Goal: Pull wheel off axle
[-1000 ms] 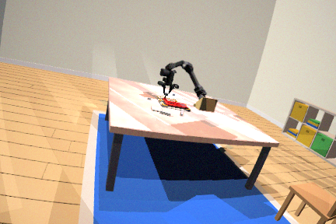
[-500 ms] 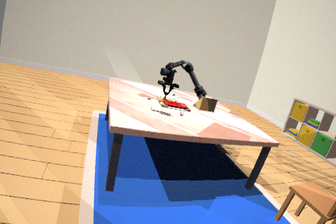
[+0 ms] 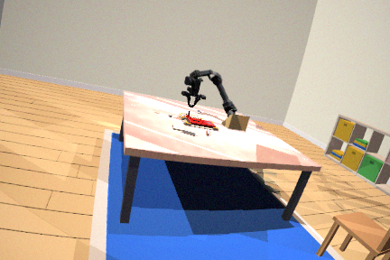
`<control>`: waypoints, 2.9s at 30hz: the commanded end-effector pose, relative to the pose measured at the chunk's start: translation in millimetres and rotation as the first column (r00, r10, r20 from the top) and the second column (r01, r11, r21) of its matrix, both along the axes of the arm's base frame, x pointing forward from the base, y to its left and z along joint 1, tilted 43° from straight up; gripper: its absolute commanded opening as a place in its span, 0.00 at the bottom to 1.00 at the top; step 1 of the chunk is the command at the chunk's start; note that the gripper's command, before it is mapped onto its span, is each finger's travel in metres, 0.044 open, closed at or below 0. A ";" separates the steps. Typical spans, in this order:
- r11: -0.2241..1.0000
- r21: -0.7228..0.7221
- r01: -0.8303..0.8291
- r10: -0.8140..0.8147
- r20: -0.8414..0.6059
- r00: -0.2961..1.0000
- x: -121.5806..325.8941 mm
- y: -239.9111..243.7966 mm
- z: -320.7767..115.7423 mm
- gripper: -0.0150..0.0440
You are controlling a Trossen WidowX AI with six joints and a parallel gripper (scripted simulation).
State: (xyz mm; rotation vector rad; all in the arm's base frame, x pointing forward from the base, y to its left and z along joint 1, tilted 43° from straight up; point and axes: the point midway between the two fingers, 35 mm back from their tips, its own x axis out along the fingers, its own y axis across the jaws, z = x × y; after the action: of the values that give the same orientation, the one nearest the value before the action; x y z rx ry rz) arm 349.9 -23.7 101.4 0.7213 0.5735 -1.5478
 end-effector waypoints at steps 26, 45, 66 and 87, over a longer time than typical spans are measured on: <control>1.000 0.002 0.000 0.000 0.011 1.000 -57.3 -48.8 59.6 0.25; 1.000 0.004 0.000 0.000 0.011 1.000 -59.7 -82.1 28.8 0.25; 1.000 0.001 0.009 -0.009 0.015 1.000 -64.7 -121.6 -10.1 0.52; 1.000 0.017 -0.006 0.006 0.002 1.000 -97.9 -40.3 28.5 1.00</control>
State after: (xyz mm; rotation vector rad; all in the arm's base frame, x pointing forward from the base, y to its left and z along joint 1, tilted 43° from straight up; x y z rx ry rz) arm 269.2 -86.0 127.1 0.7285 0.5817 -1.5551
